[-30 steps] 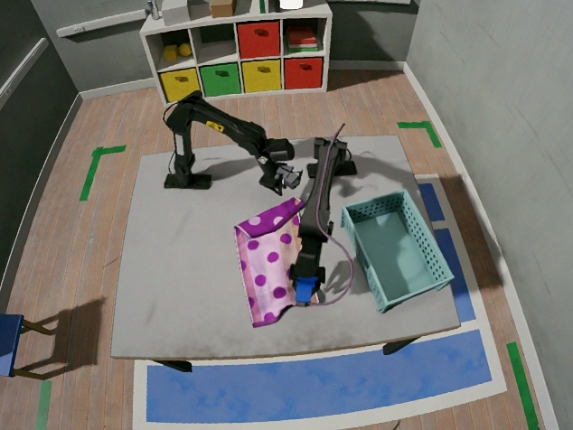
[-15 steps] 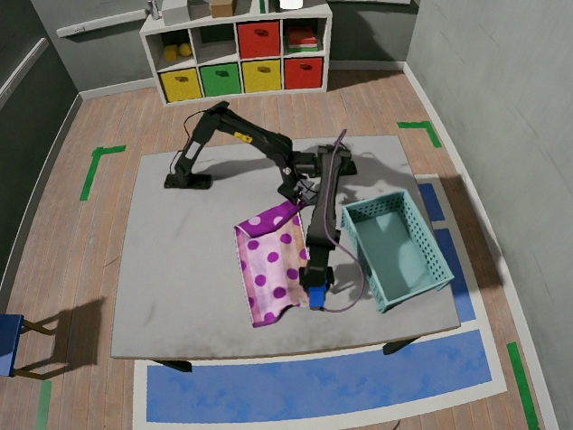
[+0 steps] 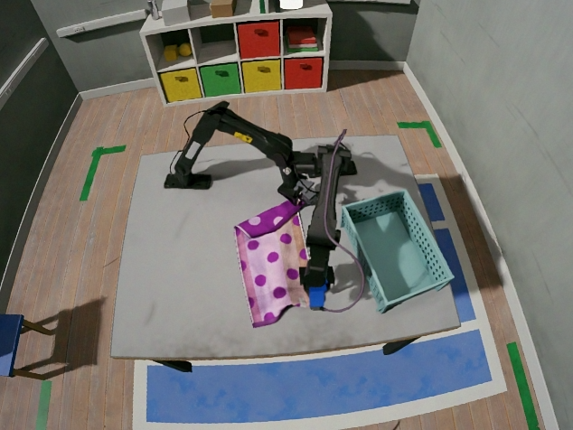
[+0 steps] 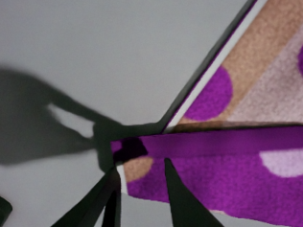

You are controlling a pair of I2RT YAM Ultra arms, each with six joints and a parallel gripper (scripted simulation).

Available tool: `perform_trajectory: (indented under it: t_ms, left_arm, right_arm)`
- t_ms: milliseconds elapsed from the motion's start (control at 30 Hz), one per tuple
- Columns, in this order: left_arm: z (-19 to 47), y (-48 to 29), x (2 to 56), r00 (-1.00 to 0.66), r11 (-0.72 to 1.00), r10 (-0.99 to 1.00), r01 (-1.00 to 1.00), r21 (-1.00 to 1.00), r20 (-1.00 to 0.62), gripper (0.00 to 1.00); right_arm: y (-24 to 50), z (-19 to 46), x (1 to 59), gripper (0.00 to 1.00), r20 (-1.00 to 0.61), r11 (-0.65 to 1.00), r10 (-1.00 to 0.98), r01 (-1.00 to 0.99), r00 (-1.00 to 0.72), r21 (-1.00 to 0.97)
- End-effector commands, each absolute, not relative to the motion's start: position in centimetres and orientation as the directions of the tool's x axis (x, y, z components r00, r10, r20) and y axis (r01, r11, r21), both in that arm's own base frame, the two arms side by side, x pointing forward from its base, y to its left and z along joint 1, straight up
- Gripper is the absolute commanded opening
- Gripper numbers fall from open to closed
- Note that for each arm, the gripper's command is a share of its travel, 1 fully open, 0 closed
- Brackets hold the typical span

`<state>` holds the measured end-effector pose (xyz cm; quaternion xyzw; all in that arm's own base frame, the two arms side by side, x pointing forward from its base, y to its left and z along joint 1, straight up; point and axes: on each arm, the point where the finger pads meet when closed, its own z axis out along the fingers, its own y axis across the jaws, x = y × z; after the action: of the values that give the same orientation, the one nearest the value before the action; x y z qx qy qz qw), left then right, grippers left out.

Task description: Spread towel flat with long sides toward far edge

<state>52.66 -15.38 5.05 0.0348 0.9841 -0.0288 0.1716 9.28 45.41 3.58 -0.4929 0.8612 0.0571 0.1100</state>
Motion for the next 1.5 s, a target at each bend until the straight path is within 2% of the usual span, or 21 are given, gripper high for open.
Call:
perform_trajectory:
  t_ms: [0,700,1100,1167,1200,1233,1367,1467]
  left_arm:
    - [7.1,-15.4,53.3,-0.926,0.996,0.042,0.069,-0.058,-0.374,0.34]
    - [7.1,-15.4,53.3,-0.926,0.996,0.042,0.069,-0.058,-0.374,0.34]
    - [1.1,-15.4,52.7,-0.939,0.997,0.05,0.069,-0.045,-0.34,0.34]
    - [1.1,-15.4,52.7,-0.939,0.997,0.05,0.069,-0.045,-0.34,0.34]
    - [0.4,-15.6,52.7,-0.937,0.997,0.052,0.07,-0.042,-0.345,0.34]
    - [0.4,-15.6,52.7,-0.937,0.997,0.052,0.07,-0.042,-0.345,0.34]
    - [0.2,-15.3,52.7,-0.939,0.996,0.05,0.07,-0.048,-0.339,0.34]
    - [1.7,-15.5,53.0,-0.932,0.996,0.053,0.076,-0.051,-0.359,0.34]
  right_arm:
    - [44.6,5.6,9.6,0.34,-0.147,0.593,-0.8,-0.803,-0.581,-0.052]
    - [44.6,5.6,9.6,0.34,-0.147,0.593,-0.8,-0.803,-0.581,-0.052]
    - [45.0,2.1,8.9,0.34,-0.147,0.583,-0.808,-0.811,-0.571,-0.052]
    - [44.8,2.4,9.2,0.34,-0.152,0.585,-0.805,-0.81,-0.573,-0.041]
    - [44.4,0.4,8.8,0.34,-0.132,0.582,-0.81,-0.811,-0.572,-0.06]
    - [44.7,2.0,9.0,0.34,-0.164,0.586,-0.803,-0.809,-0.573,-0.044]
    - [44.2,1.2,9.7,0.34,-0.154,0.593,-0.799,-0.804,-0.581,-0.047]
    - [44.0,0.5,9.8,0.34,-0.141,0.593,-0.801,-0.804,-0.582,-0.052]
